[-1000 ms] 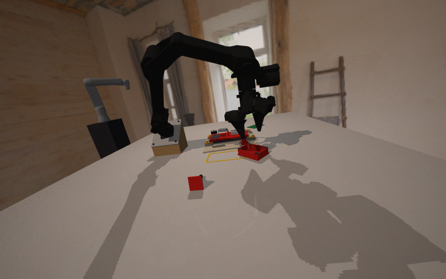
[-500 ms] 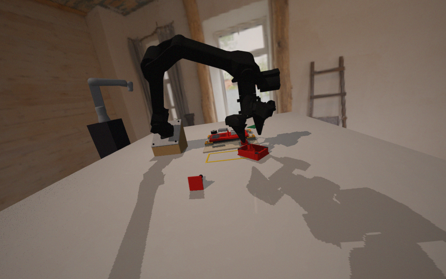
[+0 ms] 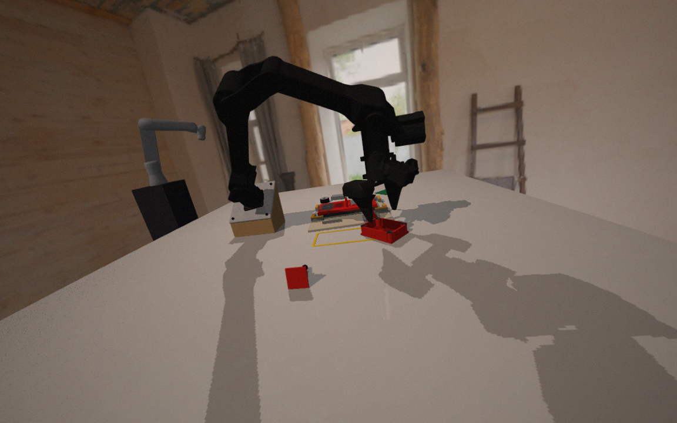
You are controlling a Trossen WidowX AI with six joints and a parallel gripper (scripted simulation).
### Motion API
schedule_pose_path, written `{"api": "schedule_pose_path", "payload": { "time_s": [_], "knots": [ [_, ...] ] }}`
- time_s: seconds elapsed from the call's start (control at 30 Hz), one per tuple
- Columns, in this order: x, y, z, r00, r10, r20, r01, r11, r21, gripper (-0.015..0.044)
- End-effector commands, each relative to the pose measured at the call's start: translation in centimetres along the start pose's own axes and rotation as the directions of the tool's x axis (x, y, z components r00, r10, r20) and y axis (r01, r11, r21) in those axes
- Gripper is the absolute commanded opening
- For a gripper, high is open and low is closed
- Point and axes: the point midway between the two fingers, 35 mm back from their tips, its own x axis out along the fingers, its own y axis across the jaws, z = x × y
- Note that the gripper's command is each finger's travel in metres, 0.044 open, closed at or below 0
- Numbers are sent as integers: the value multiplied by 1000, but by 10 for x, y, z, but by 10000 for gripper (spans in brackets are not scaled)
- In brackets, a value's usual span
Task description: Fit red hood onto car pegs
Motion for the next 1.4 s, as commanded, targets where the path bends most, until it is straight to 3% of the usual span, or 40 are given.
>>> {"api": "schedule_pose_path", "payload": {
  "time_s": [0.0,1.37],
  "knots": [
    [5,-2,-1,1000,-6,-2,6,1000,-3,440],
    [27,-2,-1,1000,-7,-1,7,1000,-3,440]
  ]
}}
